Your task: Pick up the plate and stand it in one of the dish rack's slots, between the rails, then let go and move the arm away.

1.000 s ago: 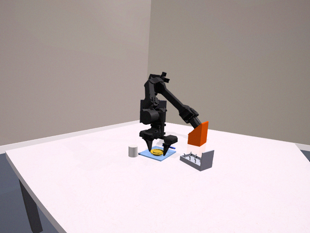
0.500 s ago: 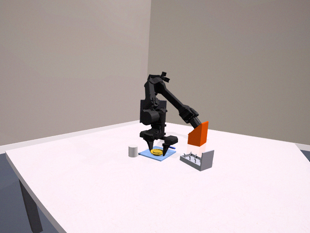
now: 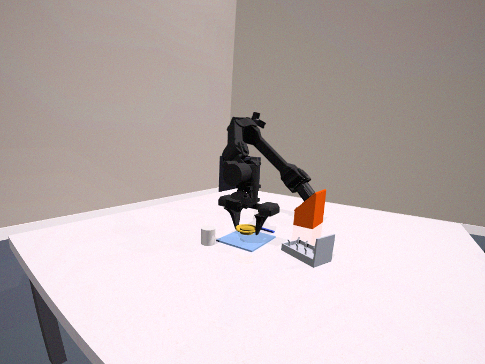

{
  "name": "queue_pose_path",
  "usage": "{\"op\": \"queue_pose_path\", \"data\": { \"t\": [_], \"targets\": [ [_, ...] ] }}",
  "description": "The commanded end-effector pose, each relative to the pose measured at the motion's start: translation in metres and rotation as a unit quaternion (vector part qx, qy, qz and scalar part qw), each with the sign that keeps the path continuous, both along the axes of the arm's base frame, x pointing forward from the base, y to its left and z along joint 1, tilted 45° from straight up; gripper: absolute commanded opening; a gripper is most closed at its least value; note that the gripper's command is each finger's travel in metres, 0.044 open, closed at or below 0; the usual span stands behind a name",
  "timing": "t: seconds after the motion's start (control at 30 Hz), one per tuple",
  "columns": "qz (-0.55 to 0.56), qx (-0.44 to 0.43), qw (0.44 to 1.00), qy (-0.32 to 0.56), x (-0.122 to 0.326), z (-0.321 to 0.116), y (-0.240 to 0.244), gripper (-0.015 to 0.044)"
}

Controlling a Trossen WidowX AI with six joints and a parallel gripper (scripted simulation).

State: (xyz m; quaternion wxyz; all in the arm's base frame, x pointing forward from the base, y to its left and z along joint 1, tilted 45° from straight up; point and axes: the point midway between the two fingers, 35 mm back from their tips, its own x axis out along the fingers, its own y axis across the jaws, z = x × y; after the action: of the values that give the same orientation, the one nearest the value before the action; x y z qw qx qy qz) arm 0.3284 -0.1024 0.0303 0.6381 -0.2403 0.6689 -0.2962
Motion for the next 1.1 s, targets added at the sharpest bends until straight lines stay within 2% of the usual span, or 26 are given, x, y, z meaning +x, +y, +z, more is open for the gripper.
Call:
{"op": "queue_pose_path", "data": {
  "t": [0.0, 0.87, 1.07],
  "targets": [
    [0.002, 0.004, 1.000, -0.008, 0.008, 0.014, 0.016, 0.0000],
    [0.001, 0.001, 1.000, -0.006, 0.017, 0.094, 0.098, 0.0000],
    [-0.007, 0.000, 1.000, -0.014, 0.013, 0.094, 0.107, 0.0000]
  ]
}}
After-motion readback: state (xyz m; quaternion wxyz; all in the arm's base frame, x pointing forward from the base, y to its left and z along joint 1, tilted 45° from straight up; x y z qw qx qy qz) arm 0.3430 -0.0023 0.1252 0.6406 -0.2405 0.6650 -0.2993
